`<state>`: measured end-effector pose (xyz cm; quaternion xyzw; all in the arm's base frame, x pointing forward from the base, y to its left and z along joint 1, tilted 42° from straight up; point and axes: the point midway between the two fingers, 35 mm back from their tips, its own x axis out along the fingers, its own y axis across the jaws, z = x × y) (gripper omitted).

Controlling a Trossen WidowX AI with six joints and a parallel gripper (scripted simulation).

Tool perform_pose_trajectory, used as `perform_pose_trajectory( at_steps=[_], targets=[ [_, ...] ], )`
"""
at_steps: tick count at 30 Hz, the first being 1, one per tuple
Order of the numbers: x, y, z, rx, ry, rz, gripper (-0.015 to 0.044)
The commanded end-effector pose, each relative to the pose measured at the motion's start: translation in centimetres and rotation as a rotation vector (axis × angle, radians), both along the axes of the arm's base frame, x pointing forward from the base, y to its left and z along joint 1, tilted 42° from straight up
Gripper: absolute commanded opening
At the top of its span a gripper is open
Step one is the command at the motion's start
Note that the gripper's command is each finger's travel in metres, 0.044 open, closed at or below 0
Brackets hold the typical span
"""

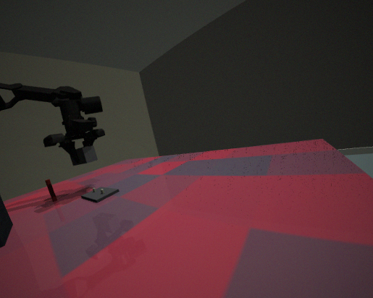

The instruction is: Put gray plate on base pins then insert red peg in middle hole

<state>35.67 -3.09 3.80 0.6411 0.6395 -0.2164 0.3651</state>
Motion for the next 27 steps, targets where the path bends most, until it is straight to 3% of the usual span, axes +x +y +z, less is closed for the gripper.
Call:
perform_pose_trajectory(
  at_steps=[1,27],
  targets=[
    [-0.1,-0.4,-1.4,0.0,0.024,-0.017,0.0],
    [-0.9,-2.6,-9.2,0.011,0.105,-0.108,0.0]
  ],
)
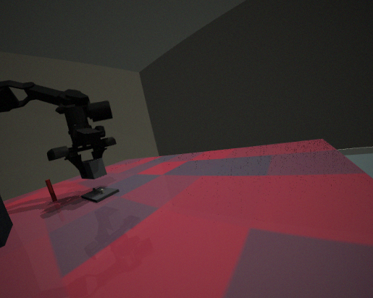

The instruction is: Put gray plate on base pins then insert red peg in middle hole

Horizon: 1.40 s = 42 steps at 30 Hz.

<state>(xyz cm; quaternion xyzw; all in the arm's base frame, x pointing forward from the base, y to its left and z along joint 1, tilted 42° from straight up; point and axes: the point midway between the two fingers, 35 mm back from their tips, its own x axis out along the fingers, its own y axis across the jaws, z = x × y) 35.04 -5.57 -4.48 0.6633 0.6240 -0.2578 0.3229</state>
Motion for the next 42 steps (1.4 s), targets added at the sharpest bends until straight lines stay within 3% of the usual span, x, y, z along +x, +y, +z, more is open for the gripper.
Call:
perform_pose_trajectory(
  at_steps=[1,42],
  targets=[
    [-0.3,-0.1,-1.0,0.001,0.019,-0.012,0.0],
    [-0.2,1.1,-2.5,0.001,0.019,-0.012,0.0]
  ],
)
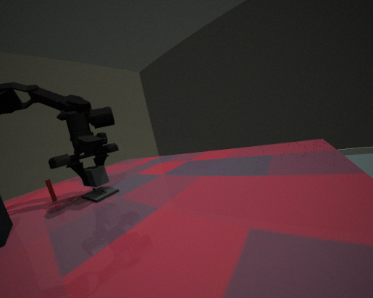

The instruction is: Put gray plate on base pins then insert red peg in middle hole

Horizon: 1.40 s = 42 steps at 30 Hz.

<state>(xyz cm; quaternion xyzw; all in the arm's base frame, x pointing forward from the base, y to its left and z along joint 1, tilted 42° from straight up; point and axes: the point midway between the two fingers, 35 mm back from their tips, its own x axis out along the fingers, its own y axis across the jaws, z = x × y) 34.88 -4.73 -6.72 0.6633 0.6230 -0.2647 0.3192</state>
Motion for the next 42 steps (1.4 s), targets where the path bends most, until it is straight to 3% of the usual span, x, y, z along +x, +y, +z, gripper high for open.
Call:
perform_pose_trajectory(
  at_steps=[1,21,37,42],
  targets=[
    [0.0,0.4,-0.4,0.005,0.006,-0.004,0.0],
    [0.2,1.4,-1.4,-0.001,-0.002,0.001,0.0],
    [0.2,1.4,-1.4,-0.001,-0.002,0.001,0.042],
    [0.2,1.4,-1.4,-0.001,-0.002,0.001,0.044]
  ],
)
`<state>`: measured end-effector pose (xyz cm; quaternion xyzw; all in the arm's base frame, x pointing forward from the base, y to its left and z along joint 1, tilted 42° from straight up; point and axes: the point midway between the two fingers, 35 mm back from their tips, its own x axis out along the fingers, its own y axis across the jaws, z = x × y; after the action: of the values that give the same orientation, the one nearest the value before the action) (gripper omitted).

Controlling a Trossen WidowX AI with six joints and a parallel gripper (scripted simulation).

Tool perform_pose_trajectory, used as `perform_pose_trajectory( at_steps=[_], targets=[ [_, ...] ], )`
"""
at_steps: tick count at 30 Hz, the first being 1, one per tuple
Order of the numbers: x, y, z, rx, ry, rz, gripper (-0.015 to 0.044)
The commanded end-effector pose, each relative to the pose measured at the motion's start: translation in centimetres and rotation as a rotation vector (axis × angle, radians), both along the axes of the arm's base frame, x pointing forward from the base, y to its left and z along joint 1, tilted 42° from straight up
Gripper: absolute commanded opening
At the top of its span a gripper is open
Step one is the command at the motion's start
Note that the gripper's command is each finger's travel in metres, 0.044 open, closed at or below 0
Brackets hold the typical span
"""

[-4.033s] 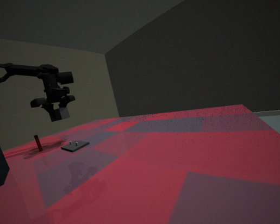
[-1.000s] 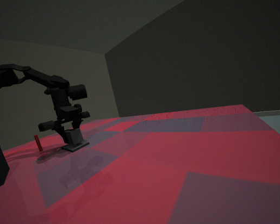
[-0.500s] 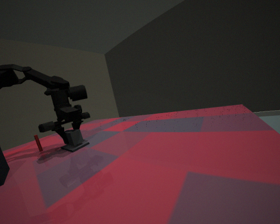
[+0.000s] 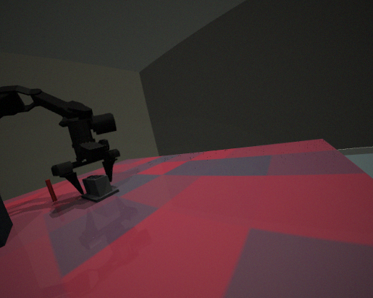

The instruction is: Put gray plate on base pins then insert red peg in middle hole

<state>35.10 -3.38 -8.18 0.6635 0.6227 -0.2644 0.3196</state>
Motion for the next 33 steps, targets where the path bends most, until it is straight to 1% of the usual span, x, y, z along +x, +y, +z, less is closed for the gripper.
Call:
perform_pose_trajectory(
  at_steps=[1,3,7,9,18,20,25,33],
  targets=[
    [0.0,-0.2,0.2,-0.001,0.0,0.001,0.044],
    [0.1,-1.7,1.6,-0.003,0.001,0.0,0.044],
    [-0.4,-6.4,6.8,-0.002,0.007,-0.003,0.044],
    [-0.9,-7.7,8.5,0.002,0.008,-0.004,0.044],
    [-0.7,-8.0,8.7,0.001,0.006,-0.001,0.044],
    [-1.1,-6.7,10.1,-0.003,-0.012,0.02,0.044],
    [-3.1,-1.9,14.8,-0.015,-0.084,0.102,0.044],
    [-9.0,5.2,19.8,-0.02,-0.201,0.238,0.044]
  ],
)
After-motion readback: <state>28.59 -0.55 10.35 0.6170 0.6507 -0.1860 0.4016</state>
